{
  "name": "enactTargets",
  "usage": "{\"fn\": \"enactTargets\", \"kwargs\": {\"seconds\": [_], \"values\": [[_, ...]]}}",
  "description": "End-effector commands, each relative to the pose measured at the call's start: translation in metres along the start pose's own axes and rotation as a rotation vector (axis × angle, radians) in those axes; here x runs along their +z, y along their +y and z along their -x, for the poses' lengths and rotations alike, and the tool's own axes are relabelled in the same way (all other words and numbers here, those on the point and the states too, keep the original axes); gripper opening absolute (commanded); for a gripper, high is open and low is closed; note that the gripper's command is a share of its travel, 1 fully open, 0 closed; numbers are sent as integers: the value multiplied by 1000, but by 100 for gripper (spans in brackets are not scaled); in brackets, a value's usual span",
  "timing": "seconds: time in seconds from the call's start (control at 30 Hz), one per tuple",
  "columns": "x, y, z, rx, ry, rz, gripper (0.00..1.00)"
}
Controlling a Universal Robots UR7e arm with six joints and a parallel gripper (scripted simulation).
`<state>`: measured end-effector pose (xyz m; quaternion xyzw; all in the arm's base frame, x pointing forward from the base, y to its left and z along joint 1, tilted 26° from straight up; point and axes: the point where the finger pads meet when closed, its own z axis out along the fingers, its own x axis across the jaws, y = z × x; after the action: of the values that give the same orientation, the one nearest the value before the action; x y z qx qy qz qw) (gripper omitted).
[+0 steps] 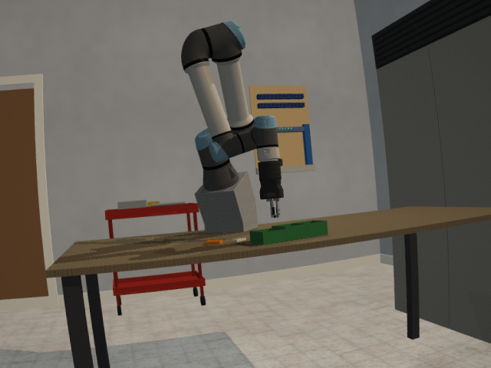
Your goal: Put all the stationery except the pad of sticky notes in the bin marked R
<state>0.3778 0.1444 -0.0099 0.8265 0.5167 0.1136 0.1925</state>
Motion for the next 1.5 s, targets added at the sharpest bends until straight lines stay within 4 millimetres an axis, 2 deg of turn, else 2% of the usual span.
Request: {"fn": "enactTargets", "kwargs": {"seconds": [0.0,0.1,0.2,0.4,0.47,0.5,0.6,0.87,1.47], "values": [[1,0,-23,2,-7,-1,32],[2,0,-33,2,-7,-1,32],[2,0,-51,152,-7,-1,32],[2,-1,-87,337,0,-1,32],[2,-1,-87,337,0,-1,32],[2,-1,-93,423,0,-1,32],[2,-2,-111,501,4,-1,32],[2,-2,-117,730,-7,1,32],[2,-2,-113,730,-7,1,32]]}}
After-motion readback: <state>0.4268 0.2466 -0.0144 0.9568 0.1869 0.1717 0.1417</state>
